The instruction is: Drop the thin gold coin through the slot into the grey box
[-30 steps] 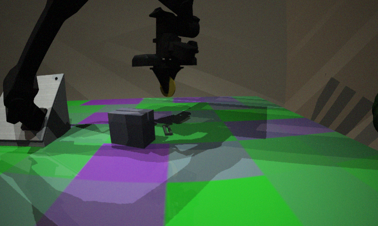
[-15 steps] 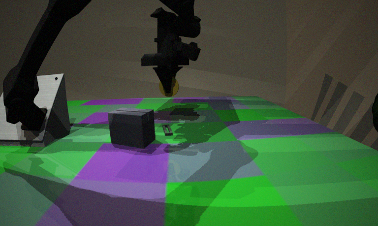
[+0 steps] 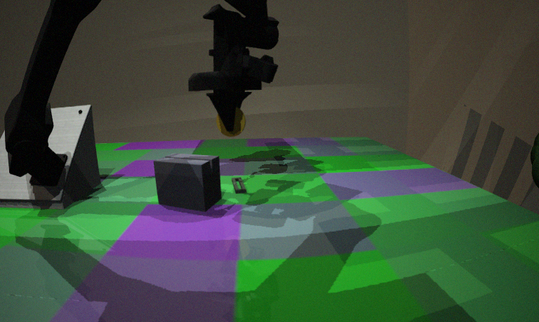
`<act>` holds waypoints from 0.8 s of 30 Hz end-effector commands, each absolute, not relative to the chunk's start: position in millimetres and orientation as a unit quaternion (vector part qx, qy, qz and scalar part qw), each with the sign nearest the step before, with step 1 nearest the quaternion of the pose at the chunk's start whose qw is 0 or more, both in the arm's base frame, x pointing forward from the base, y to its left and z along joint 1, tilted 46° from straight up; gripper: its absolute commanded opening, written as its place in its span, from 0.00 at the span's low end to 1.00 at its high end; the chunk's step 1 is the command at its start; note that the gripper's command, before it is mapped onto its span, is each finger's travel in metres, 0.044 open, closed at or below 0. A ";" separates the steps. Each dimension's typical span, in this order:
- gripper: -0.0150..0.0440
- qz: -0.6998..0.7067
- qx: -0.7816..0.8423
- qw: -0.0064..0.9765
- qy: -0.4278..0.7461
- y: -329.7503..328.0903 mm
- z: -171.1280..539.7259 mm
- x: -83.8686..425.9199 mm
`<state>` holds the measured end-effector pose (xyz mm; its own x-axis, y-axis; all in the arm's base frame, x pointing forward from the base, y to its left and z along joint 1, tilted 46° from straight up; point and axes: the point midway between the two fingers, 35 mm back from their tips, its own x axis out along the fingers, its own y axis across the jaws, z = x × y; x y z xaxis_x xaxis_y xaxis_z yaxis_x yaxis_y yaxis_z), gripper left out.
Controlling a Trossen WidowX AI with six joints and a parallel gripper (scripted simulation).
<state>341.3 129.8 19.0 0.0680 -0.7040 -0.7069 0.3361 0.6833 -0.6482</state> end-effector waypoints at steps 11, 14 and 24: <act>0.25 -0.363 -0.161 0.712 0.579 113.6 35.0 317.0; 0.25 -0.363 -0.161 0.712 0.579 109.6 38.2 311.5; 0.25 -0.363 -0.162 0.712 0.580 95.7 47.5 292.3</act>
